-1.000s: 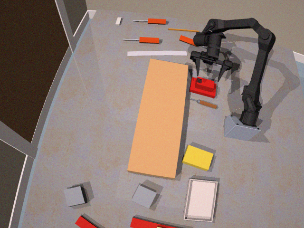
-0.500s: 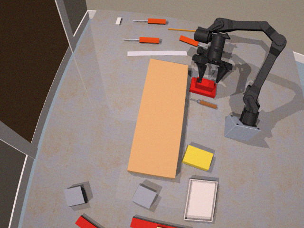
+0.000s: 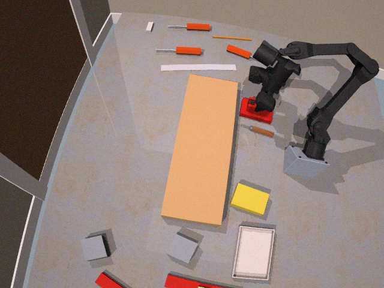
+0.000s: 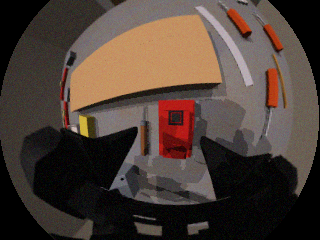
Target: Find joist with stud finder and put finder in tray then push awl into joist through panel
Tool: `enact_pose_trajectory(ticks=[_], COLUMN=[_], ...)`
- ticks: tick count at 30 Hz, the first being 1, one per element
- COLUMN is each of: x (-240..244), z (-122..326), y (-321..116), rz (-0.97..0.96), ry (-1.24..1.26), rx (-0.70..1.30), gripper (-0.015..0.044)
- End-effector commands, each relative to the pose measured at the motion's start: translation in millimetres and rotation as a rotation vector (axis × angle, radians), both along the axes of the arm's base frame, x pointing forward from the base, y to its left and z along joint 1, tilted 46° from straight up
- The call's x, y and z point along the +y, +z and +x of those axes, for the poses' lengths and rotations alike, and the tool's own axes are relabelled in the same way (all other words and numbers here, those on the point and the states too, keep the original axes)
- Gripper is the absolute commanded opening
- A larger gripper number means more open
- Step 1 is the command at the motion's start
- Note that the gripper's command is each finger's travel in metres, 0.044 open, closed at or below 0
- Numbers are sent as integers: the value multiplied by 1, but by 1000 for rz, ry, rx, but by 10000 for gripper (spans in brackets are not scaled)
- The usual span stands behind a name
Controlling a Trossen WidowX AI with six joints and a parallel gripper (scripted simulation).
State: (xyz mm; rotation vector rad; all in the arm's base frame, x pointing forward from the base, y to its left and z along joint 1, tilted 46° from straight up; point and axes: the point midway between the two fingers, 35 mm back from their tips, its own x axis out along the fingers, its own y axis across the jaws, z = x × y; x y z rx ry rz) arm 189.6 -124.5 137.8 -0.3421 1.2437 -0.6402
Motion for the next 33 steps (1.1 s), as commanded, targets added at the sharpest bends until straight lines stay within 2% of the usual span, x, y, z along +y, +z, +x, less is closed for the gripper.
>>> enact_pose_trajectory(ticks=[1, 33], x=[-1, -23], z=[-2, -2], y=[1, -22], rz=[-188, -183], ry=[148, 146], rx=[70, 70], gripper=[440, 440])
